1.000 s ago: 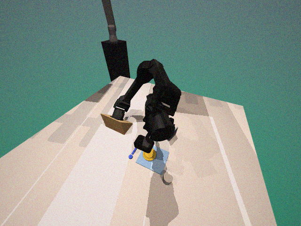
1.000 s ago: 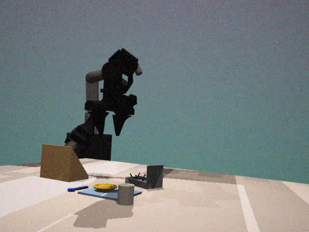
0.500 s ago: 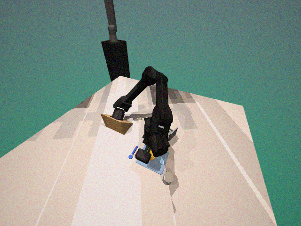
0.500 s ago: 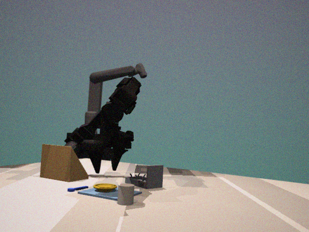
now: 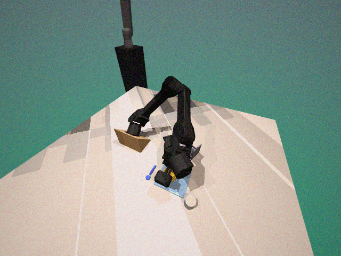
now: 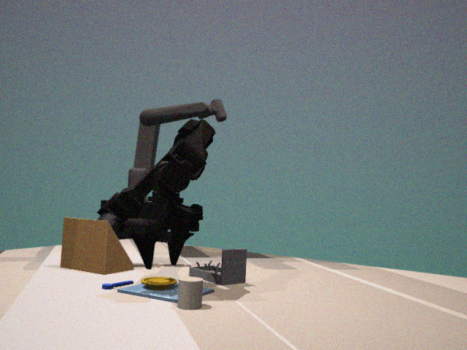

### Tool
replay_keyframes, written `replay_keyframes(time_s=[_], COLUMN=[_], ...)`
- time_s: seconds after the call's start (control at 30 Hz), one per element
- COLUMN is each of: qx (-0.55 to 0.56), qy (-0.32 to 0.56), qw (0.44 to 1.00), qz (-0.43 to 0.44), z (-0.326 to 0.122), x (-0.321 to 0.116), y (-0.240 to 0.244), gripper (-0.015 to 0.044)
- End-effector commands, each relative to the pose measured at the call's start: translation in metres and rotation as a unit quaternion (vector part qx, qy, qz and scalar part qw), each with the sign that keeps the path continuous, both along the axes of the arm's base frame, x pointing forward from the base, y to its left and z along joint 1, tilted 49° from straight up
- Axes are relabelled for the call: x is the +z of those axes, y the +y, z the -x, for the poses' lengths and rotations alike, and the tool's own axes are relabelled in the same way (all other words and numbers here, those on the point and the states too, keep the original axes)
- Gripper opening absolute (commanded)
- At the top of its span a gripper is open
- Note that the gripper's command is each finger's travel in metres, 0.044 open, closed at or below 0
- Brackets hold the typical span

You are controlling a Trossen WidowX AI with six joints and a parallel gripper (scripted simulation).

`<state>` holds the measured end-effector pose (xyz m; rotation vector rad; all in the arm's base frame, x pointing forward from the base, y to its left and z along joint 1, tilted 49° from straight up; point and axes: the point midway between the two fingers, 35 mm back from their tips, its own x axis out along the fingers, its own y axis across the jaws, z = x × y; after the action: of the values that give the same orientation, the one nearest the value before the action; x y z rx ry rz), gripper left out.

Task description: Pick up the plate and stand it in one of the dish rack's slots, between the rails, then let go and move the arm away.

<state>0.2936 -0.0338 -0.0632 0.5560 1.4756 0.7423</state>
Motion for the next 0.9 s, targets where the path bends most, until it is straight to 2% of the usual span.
replay_keyframes(time_s=[0.0, 0.87], qx=[-0.002, -0.002], qy=[0.005, 0.006], qw=[1.0, 1.0], qz=[-0.003, -0.005], z=[0.002, 0.008], x=[-0.005, -0.027], y=[0.005, 0.031], gripper=[0.04, 0.04])
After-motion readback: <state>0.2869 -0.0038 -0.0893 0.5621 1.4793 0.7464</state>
